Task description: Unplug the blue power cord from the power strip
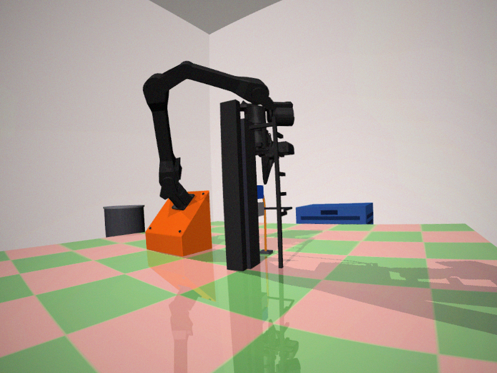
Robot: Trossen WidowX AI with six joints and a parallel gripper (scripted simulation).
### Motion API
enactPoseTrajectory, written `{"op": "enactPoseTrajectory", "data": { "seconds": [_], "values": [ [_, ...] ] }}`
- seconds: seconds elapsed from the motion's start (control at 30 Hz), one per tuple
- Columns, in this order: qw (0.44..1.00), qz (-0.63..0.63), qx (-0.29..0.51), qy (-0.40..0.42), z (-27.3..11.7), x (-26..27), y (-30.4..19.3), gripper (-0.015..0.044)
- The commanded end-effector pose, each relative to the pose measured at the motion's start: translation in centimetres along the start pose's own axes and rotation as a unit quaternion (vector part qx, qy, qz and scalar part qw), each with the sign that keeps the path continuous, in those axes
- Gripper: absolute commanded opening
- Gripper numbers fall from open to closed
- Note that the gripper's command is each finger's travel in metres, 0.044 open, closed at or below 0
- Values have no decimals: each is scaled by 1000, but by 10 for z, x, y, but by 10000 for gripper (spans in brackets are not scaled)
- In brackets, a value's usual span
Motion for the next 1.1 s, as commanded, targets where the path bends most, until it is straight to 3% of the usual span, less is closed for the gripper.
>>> {"op": "enactPoseTrajectory", "data": {
  "seconds": [0.0, 0.6, 0.73, 1.07],
  "values": [
    [1000, -4, 4, 2, 2, 0, -7, 160],
    [1000, -4, 4, 2, 14, 0, -7, 160],
    [1000, -1, 2, 1, 11, -1, -6, 55],
    [1000, -1, 2, 1, 11, 0, -5, 0]
  ]
}}
Point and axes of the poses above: the point midway between the two fingers, 35 mm back from their tips, its own z axis out along the fingers, its own x axis across the jaws, y = z × x, the point moved 3 cm from there along -z, back along the fingers, and after that the axes turned 14 degrees about z, right-handed, at the moved point
